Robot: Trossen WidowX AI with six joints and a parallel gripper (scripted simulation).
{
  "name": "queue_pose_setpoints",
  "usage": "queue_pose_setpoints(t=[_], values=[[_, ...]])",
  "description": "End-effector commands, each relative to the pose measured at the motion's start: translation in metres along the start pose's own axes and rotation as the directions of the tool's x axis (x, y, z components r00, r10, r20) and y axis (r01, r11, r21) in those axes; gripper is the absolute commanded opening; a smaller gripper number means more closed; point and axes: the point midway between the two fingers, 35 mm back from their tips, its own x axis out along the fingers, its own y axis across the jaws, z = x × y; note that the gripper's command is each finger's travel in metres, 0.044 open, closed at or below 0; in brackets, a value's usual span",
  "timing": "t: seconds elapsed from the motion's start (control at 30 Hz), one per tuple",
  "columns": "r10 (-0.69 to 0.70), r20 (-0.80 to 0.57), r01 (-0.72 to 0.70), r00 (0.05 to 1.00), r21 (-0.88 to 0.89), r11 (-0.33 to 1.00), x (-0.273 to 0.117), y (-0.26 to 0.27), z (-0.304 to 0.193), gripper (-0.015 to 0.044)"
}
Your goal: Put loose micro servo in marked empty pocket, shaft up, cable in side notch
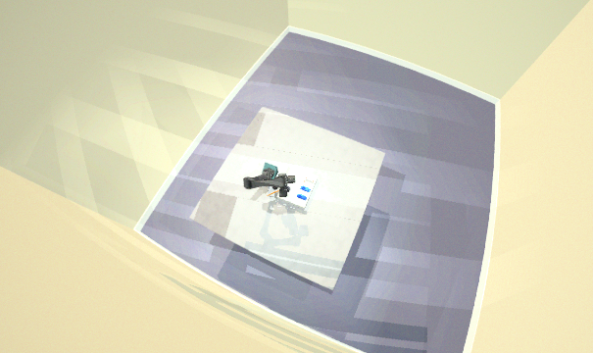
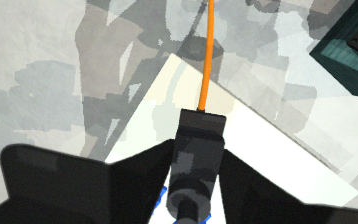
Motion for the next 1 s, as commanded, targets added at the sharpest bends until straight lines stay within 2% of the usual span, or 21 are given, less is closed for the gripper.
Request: queue_pose_setpoints(t=[0.0,0.27,0.63,0.97], values=[[-0.004,-0.005,0.004,1.000,-0.002,1.000,-0.001,0.005,-0.013,0.0000],[-0.003,-0.006,0.003,1.000,0.000,1.000,0.000,0.019,-0.043,0.0000],[0.047,0.036,-0.045,0.998,-0.065,0.997,0.000,0.019,-0.049,0.0000],[0.045,0.034,-0.029,0.998,-0.366,0.930,0.000,0.013,-0.055,0.0000]])
